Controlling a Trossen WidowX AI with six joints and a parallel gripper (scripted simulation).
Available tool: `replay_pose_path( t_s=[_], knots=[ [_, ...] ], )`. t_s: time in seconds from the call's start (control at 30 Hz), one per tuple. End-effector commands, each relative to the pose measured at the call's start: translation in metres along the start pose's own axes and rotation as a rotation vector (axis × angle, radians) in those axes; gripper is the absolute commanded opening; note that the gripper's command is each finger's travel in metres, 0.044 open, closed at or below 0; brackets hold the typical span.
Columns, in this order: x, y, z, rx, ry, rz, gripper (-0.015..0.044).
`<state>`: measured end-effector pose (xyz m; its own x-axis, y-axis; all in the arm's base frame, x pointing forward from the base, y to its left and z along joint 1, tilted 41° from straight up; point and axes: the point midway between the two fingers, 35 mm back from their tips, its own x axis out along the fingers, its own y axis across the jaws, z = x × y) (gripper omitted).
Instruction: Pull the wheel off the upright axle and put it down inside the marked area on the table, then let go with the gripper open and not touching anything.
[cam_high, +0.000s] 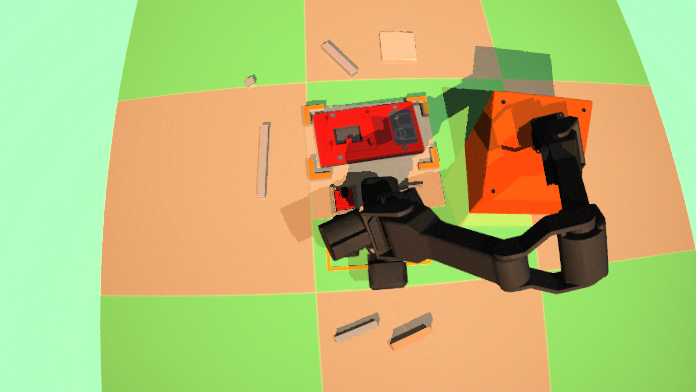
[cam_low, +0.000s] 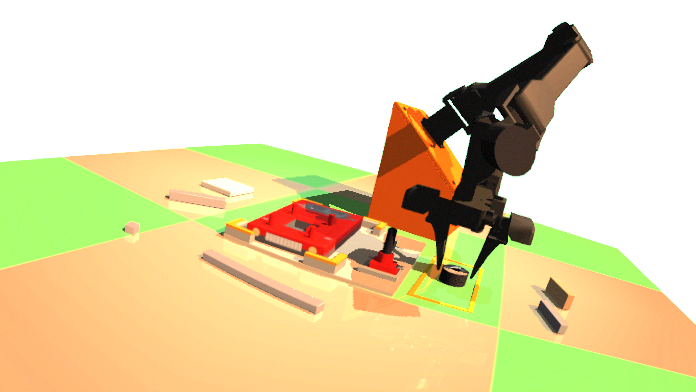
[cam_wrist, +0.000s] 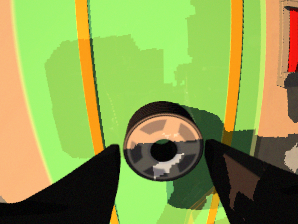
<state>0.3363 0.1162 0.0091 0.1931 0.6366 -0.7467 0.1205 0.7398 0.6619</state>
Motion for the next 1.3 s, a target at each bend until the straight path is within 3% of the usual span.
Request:
replay_pose_path(
  t_s=[0.0, 0.17, 0.3, 0.5, 0.63, 1.27],
  knots=[
    [-0.008, 0.000, 0.001, -0.003, -0.002, -0.001, 0.0300],
    [-0.052, 0.000, 0.001, 0.002, -0.010, -0.005, 0.0300],
    [-0.060, 0.000, 0.000, 0.002, -0.011, -0.005, 0.0300],
    [-0.091, -0.028, -0.050, 0.006, -0.010, -0.014, 0.0440],
    [-0.104, -0.039, -0.081, 0.005, -0.008, -0.009, 0.0440],
    [-0.104, -0.039, -0.081, 0.005, -0.008, -0.009, 0.0440]
  ],
)
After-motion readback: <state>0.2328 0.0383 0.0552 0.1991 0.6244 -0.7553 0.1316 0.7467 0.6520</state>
